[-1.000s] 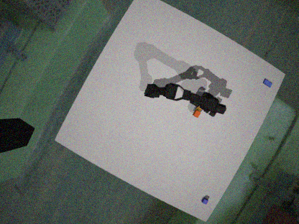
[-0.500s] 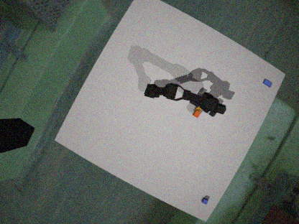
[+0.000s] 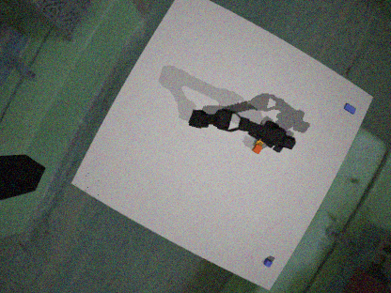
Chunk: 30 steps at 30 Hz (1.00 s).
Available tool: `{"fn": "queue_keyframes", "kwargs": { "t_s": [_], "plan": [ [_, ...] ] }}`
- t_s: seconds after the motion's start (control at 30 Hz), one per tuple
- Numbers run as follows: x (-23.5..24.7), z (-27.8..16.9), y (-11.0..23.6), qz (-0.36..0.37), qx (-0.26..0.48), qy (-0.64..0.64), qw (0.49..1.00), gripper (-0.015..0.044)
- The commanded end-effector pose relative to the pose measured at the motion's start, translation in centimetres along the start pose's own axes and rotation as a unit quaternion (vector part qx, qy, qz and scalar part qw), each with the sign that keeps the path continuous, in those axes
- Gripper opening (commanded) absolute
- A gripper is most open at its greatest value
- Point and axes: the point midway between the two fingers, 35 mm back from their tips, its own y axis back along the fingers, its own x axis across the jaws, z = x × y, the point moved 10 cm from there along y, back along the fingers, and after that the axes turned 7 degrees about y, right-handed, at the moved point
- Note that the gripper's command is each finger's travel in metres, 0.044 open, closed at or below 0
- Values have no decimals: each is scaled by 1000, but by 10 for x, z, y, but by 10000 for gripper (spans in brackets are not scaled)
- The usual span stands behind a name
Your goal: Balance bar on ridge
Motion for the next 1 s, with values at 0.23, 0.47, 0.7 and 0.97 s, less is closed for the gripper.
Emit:
{"fn": "queue_keyframes", "kwargs": {
  "t_s": [0.23,0.47,0.7,0.97],
  "plan": [
    [0,0,-1,-1,1,-1,1000,0],
    [0,0,-2,-1,1,-1,1000,0],
    [0,0,-3,-1,1,-1,1000,0],
    [0,0,-3,-1,1,-1,1000,0]
  ]
}}
